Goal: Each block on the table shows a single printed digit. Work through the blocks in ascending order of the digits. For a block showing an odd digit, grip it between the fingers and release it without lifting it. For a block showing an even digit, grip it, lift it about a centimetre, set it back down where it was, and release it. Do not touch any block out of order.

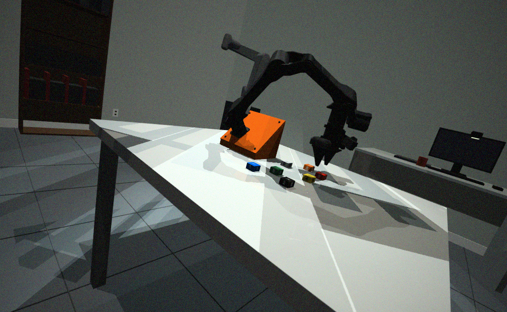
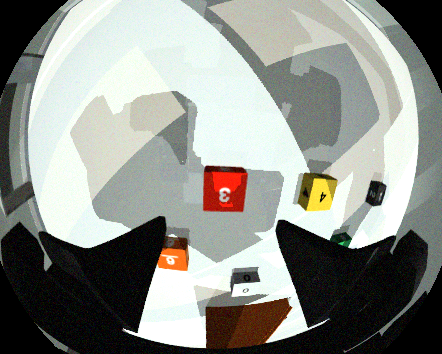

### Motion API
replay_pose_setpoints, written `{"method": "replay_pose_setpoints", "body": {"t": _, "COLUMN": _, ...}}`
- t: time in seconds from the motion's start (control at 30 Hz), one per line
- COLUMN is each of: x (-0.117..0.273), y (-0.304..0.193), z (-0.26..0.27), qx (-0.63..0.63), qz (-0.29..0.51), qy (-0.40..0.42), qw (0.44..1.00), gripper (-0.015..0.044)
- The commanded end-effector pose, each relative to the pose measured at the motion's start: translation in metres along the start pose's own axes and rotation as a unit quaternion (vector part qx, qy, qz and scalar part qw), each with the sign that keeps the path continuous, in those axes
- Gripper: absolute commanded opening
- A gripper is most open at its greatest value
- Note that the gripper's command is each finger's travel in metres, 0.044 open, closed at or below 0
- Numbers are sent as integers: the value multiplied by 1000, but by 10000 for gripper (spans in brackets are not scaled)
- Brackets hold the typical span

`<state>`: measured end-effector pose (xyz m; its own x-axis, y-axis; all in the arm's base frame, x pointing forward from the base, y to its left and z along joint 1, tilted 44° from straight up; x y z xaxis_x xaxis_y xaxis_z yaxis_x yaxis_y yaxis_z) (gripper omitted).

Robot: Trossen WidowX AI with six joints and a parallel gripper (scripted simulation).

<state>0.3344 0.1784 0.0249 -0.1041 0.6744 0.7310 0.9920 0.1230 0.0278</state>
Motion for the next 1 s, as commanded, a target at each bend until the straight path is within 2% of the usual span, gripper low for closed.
{"method": "replay_pose_setpoints", "body": {"t": 0.0, "x": -4, "y": -1, "z": 2, "qx": 4, "qz": -8, "qy": 0, "qw": 1000, "gripper": 400}}
{"method": "replay_pose_setpoints", "body": {"t": 0.8, "x": -39, "y": 0, "z": 2, "qx": 4, "qz": -8, "qy": -1, "qw": 1000, "gripper": 400}}
{"method": "replay_pose_setpoints", "body": {"t": 0.97, "x": -39, "y": 0, "z": 2, "qx": 4, "qz": -8, "qy": -1, "qw": 1000, "gripper": 269}}
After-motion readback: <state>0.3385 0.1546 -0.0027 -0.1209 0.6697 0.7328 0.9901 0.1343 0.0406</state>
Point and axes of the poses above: the point midway between the two fingers, 35 mm back from their tips, its own x axis back along the fingers, its own z axis across the jaws, y = z × x, the point moved 9 cm from there along x, back along the fingers, and after that the axes turned 1 degree about x, right-handed, at the moved point
